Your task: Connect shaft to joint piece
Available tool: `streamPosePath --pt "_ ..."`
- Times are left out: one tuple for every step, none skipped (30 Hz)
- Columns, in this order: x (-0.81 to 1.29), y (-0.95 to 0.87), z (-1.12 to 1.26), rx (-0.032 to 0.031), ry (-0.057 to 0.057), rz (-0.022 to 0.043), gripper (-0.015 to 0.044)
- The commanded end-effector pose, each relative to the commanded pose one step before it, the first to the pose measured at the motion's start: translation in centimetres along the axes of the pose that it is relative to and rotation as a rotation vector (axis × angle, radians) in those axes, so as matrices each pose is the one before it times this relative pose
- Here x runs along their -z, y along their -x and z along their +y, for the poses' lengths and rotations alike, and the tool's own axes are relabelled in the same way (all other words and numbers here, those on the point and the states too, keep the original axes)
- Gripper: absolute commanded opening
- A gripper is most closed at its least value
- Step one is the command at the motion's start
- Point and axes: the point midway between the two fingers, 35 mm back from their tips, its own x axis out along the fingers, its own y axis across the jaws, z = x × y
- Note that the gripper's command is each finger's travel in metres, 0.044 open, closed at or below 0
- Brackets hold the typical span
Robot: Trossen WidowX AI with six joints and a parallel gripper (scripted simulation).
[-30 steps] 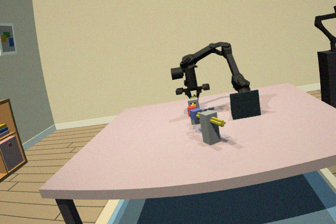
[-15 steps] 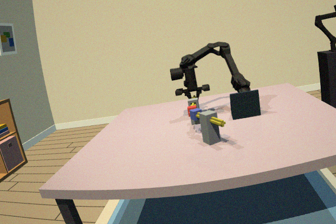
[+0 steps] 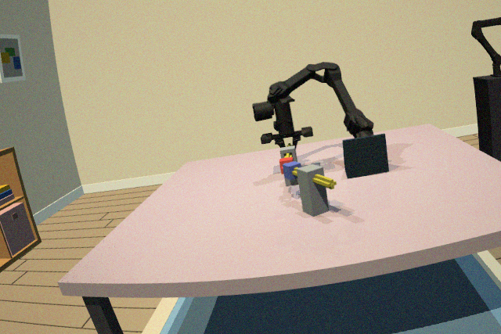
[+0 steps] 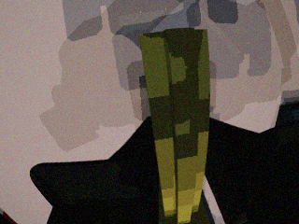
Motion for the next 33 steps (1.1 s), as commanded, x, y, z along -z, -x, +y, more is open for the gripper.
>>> streamPosePath --pt "0.786 -0.075 -0.024 0.00092 0.0005 0.00391 0.0" --pt "0.024 0.0 -0.001 0.0 0.0 0.0 0.0" --pt "0.0 0.0 0.0 0.0 0.0 0.0 0.0" --pt "-0.526 0.065 0.016 -0.00074 -0.001 -0.00521 0.0" --pt "0.0 0.0 0.0 0.0 0.0 0.0 0.0" --pt "0.0 0.0 0.0 0.0 0.0 0.0 0.0" --pt "0.0 0.0 0.0 0.0 0.0 0.0 0.0" --pt "0.0 0.0 0.0 0.0 0.0 0.0 0.0" --pt "0.0 0.0 0.0 0.0 0.0 0.0 0.0" --pt "0.0 0.0 0.0 0.0 0.0 0.0 0.0" --pt "0.0 0.0 0.0 0.0 0.0 0.0 0.0" --pt "0.0 0.0 0.0 0.0 0.0 0.0 0.0" --pt "0.0 0.0 0.0 0.0 0.0 0.0 0.0" --pt "0.0 0.0 0.0 0.0 0.0 0.0 0.0026" --pt "0.0 0.0 0.0 0.0 0.0 0.0 0.0053" --pt "0.0 0.0 0.0 0.0 0.0 0.0 0.0067" --pt "0.0 0.0 0.0 0.0 0.0 0.0 0.0067" --pt "0.0 0.0 0.0 0.0 0.0 0.0 0.0067" --pt "0.0 0.0 0.0 0.0 0.0 0.0 0.0067" --pt "0.0 0.0 0.0 0.0 0.0 0.0 0.0067" --pt "0.0 0.0 0.0 0.0 0.0 0.0 0.0067" --pt "0.0 0.0 0.0 0.0 0.0 0.0 0.0093" --pt "0.0 0.0 0.0 0.0 0.0 0.0 0.0119" --pt "0.0 0.0 0.0 0.0 0.0 0.0 0.0146" --pt "0.0 0.0 0.0 0.0 0.0 0.0 0.0172" --pt "0.0 0.0 0.0 0.0 0.0 0.0 0.0198" --pt "0.0 0.0 0.0 0.0 0.0 0.0 0.0224" --pt "0.0 0.0 0.0 0.0 0.0 0.0 0.0251" --pt "0.0 0.0 0.0 0.0 0.0 0.0 0.0277" --pt "0.0 0.0 0.0 0.0 0.0 0.0 0.0303" --pt "0.0 0.0 0.0 0.0 0.0 0.0 0.0329" --pt "0.0 0.0 0.0 0.0 0.0 0.0 0.0356" --pt "0.0 0.0 0.0 0.0 0.0 0.0 0.0382"
